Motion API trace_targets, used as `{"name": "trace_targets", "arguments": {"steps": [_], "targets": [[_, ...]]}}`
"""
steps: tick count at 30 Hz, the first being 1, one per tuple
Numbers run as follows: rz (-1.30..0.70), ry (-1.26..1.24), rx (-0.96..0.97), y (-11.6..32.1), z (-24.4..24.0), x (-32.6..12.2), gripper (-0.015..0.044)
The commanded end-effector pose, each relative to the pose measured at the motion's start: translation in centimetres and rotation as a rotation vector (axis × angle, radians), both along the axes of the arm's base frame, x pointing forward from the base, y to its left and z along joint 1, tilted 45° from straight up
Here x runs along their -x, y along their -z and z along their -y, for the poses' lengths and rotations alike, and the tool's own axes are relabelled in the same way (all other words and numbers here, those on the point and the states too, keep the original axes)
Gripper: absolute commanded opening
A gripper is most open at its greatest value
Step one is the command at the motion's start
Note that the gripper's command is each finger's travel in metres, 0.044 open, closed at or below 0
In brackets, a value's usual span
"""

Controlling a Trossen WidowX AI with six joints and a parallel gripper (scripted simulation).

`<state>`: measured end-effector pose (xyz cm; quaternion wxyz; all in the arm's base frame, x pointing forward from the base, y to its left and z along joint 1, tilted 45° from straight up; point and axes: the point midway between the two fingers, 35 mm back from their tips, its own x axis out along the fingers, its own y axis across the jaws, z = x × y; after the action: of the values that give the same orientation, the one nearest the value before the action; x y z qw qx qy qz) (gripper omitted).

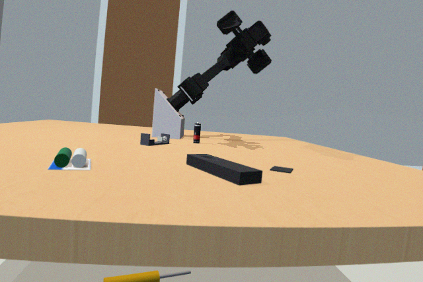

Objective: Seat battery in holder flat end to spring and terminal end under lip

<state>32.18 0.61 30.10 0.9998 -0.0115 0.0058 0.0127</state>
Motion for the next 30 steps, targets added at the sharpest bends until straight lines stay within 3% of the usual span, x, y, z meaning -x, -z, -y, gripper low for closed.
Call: {"name": "trace_targets", "arguments": {"steps": [1, 5, 8, 15, 21, 30], "targets": [[-0.021, -0.003, 0.011, 0.5, 0.1, -0.1, 0.0374], [-0.429, -0.103, 0.181, 9.8, 1.3, -0.6, 0.0269], [-0.634, -0.195, 0.219, 14.3, 1.8, 0.7, 0.0190], [-1.065, -0.529, 0.113, 22.0, 1.4, 7.3, 0.0006], [-1.227, -0.842, -0.222, 22.4, -0.6, 13.0, 0.0000], [-1.229, -0.860, -0.252, 22.2, -0.7, 13.3, 0.0000]]}}
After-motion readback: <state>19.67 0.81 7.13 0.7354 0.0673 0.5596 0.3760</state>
